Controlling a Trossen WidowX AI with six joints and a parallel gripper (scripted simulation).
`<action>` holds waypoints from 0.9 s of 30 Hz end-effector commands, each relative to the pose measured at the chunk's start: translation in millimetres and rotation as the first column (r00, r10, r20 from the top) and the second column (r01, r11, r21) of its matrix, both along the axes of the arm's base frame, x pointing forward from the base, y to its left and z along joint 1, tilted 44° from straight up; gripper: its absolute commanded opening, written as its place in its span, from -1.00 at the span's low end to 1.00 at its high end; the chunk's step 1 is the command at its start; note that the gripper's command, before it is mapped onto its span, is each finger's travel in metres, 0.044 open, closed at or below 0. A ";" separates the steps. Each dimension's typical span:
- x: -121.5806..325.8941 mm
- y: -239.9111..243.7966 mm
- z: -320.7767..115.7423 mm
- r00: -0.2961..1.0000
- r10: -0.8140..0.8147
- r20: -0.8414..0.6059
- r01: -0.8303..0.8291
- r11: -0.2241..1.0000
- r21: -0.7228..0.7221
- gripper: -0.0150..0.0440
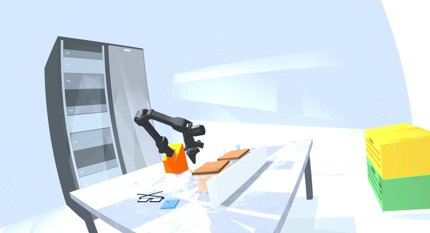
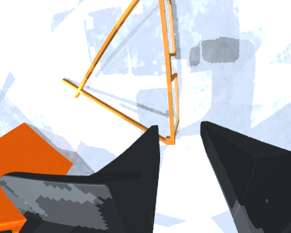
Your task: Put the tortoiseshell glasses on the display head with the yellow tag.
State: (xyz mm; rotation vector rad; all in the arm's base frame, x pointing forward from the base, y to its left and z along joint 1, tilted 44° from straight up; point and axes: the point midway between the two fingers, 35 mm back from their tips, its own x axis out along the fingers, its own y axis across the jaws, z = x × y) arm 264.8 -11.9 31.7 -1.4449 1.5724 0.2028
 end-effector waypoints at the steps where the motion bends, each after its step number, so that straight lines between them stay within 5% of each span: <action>1: -3.0 -1.3 -1.2 1.000 0.002 -0.014 -0.002 1.000 -0.001 -0.08; 27: 5.4 -22.4 -23.0 1.000 0.002 -0.015 -0.002 1.000 0.001 -0.08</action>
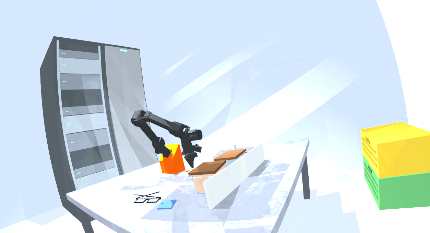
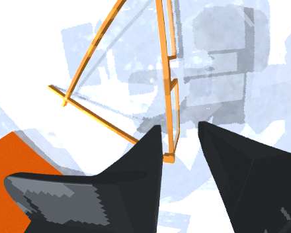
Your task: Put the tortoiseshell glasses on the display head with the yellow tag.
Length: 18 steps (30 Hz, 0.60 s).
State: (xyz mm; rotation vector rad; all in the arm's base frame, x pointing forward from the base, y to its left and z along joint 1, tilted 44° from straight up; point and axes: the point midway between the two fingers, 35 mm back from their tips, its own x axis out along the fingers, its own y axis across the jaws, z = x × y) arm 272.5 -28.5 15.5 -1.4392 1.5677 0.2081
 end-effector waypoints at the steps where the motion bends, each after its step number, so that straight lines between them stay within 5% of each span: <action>1: -1.9 -7.0 -7.9 1.000 0.001 -0.016 -0.002 1.000 -0.007 -0.08; 18: 2.0 -26.9 -25.1 1.000 0.001 -0.016 -0.001 1.000 -0.012 -0.08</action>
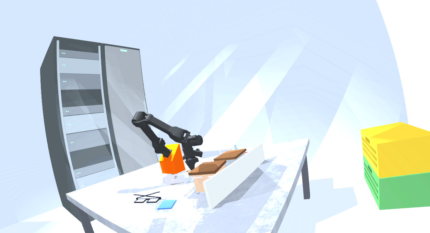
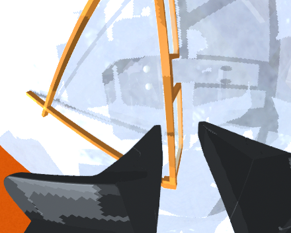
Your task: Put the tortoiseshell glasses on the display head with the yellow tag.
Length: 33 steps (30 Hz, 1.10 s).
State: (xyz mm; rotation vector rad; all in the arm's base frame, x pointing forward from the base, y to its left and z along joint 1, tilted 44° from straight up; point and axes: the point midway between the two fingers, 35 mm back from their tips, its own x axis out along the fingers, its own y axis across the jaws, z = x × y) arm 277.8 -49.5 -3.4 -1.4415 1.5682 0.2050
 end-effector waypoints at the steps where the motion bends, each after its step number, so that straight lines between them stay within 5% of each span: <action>1: -3.3 -6.4 -6.6 1.000 0.001 -0.016 -0.001 1.000 -0.009 -0.08; 23: -8.4 -5.0 -9.5 1.000 0.001 -0.017 -0.001 1.000 -0.009 -0.08; 33: -5.1 -4.3 -8.1 1.000 0.005 -0.015 -0.005 1.000 -0.005 -0.31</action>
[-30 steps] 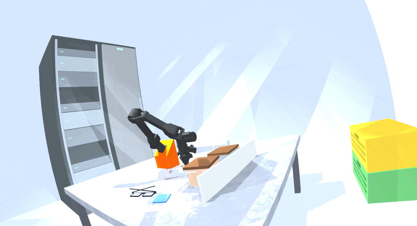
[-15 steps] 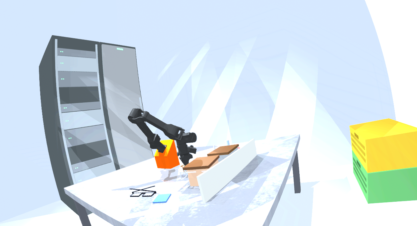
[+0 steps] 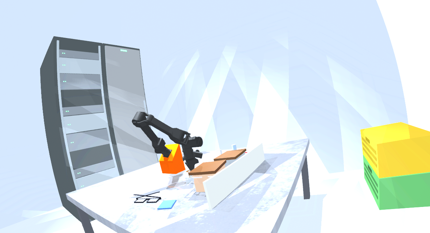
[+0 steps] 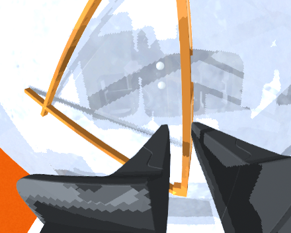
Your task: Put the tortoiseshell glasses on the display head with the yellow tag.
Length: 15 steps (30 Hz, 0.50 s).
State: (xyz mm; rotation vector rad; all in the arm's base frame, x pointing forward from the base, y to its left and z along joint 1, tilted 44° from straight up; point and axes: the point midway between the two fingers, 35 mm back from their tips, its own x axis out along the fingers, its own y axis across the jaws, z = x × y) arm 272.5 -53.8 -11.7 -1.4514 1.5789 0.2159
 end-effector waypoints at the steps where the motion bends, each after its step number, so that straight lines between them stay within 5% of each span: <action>1: 0.3 0.0 0.1 1.000 0.000 0.000 0.000 1.000 0.000 -0.33; 15: 0.3 0.7 0.7 1.000 0.000 0.000 0.000 1.000 0.001 -0.49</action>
